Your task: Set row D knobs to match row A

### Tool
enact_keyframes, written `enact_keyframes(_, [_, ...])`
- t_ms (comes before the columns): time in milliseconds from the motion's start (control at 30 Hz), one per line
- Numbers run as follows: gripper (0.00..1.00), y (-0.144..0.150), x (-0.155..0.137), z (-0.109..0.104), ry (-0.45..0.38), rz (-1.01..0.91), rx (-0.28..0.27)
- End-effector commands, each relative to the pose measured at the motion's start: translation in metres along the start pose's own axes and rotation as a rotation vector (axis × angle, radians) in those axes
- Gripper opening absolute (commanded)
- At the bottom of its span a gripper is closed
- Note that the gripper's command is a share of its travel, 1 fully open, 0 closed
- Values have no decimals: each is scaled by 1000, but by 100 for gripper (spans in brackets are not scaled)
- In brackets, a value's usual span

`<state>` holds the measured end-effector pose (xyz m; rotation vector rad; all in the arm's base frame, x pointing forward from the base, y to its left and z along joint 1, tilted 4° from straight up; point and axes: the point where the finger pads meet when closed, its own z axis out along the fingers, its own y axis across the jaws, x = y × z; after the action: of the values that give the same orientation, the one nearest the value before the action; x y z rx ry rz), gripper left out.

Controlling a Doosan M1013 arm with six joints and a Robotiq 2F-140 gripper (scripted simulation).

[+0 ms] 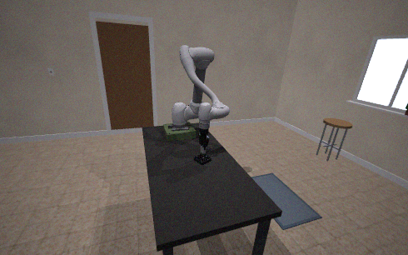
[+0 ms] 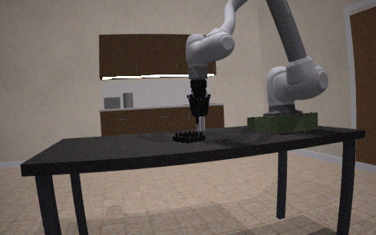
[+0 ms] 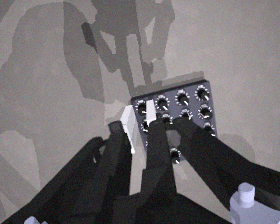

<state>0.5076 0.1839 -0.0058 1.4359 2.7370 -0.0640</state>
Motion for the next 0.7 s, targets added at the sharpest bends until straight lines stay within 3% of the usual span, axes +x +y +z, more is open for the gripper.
enact_keyframes(0, [12,-1,-2,2,-3,-3,1])
enact_keyframes(667, [12,-1,-2,10,-3,-3,1])
